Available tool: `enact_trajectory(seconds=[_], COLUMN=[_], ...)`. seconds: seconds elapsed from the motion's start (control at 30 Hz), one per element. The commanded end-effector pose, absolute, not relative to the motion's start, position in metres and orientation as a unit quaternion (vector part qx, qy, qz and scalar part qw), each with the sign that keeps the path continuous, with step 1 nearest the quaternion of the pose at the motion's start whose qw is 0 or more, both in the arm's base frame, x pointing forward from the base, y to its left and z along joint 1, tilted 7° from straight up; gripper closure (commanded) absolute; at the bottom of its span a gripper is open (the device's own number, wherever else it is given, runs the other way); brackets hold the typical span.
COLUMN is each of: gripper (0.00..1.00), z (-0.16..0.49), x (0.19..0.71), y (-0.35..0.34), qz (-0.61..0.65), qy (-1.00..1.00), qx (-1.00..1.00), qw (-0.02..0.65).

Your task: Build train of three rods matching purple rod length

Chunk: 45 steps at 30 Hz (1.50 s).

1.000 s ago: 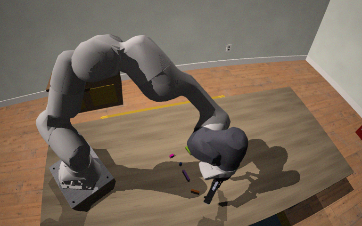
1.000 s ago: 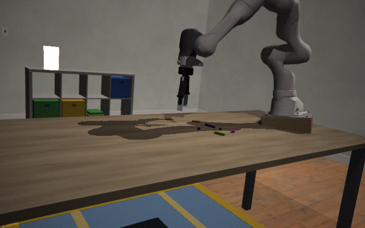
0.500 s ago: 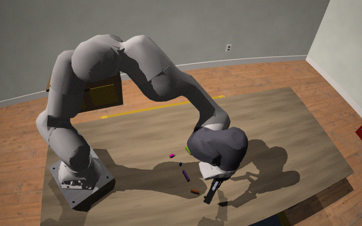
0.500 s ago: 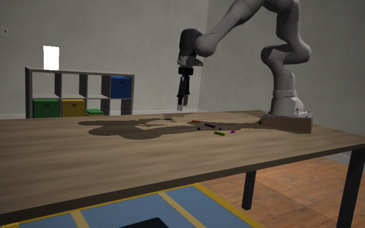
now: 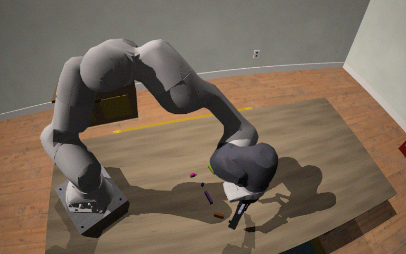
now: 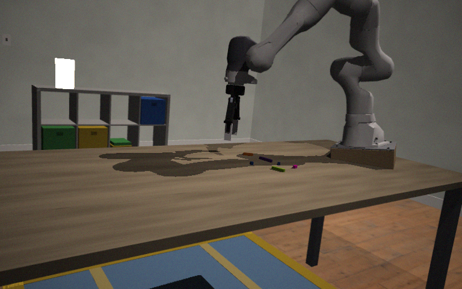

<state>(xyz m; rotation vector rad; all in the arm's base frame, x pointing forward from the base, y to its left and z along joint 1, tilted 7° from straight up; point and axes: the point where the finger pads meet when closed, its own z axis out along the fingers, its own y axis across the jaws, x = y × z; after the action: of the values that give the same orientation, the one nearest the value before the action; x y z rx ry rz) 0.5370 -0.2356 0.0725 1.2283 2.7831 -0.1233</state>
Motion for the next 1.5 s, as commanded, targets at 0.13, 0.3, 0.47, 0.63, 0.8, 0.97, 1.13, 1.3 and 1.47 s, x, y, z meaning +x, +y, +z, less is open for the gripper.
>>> enact_trajectory(seconds=[0.13,0.3,0.47,0.63,0.8,0.97,1.13,1.3,1.47], gripper=[0.0,0.0,0.0,0.0,0.0,0.0,0.0,0.0,0.0], z=[0.073,0.073,0.073,0.073,0.073,0.073,0.072,0.072,0.071], x=[0.538,0.538,0.538,0.538,0.538,0.538,0.539,0.54,0.54], y=[-0.236,-0.236,-0.236,-0.236,-0.236,-0.234,-0.228,-0.225,-0.222], qz=[-0.04,-0.04,-0.04,-0.04,-0.04,-0.041,-0.045,-0.047,-0.049], qy=[0.911,0.911,0.911,0.911,0.912,0.92,0.951,0.964,0.975], qx=[0.407,0.407,0.407,0.407,0.406,0.386,0.303,0.259,0.213], qw=[0.049,0.049,0.049,0.049,0.049,0.048,0.044,0.042,0.039])
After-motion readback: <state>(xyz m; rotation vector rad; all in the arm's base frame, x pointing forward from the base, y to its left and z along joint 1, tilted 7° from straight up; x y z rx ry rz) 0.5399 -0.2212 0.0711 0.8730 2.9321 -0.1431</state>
